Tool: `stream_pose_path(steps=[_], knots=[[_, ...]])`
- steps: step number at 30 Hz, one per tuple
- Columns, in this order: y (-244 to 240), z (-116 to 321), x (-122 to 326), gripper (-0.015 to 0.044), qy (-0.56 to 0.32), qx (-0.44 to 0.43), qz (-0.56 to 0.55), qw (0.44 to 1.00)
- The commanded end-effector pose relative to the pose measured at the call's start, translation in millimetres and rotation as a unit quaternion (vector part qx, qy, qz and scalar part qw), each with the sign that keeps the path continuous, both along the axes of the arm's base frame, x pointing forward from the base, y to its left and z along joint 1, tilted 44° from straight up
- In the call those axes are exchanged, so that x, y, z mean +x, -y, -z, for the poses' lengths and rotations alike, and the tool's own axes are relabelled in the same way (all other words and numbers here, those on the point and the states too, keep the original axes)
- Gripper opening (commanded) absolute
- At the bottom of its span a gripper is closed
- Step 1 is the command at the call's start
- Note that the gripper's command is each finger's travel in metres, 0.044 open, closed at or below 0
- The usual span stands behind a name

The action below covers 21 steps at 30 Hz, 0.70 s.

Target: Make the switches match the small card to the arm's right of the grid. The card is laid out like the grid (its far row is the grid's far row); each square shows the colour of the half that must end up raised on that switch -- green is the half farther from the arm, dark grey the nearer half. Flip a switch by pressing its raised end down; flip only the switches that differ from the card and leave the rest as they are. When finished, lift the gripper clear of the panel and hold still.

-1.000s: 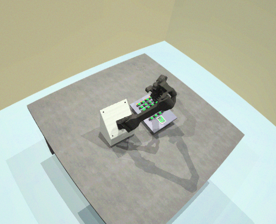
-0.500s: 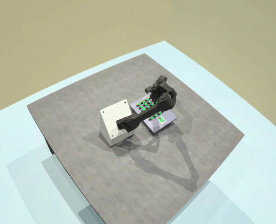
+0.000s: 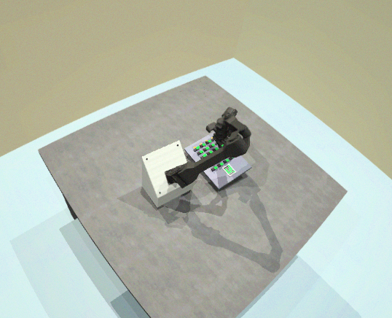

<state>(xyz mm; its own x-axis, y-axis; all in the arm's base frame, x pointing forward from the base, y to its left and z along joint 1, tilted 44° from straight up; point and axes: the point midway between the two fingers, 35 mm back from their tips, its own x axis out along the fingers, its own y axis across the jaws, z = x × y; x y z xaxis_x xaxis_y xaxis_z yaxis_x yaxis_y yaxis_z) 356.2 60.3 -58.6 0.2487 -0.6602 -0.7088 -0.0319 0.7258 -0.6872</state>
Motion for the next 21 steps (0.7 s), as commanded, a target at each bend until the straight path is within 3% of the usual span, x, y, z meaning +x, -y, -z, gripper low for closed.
stream_pose_path(steps=[1,21], knots=[[1.2,0.4,0.3,0.0000,0.000,-0.003,-0.001,1.000],[3.0,2.3,0.9,0.0000,0.000,-0.003,-0.001,1.000]])
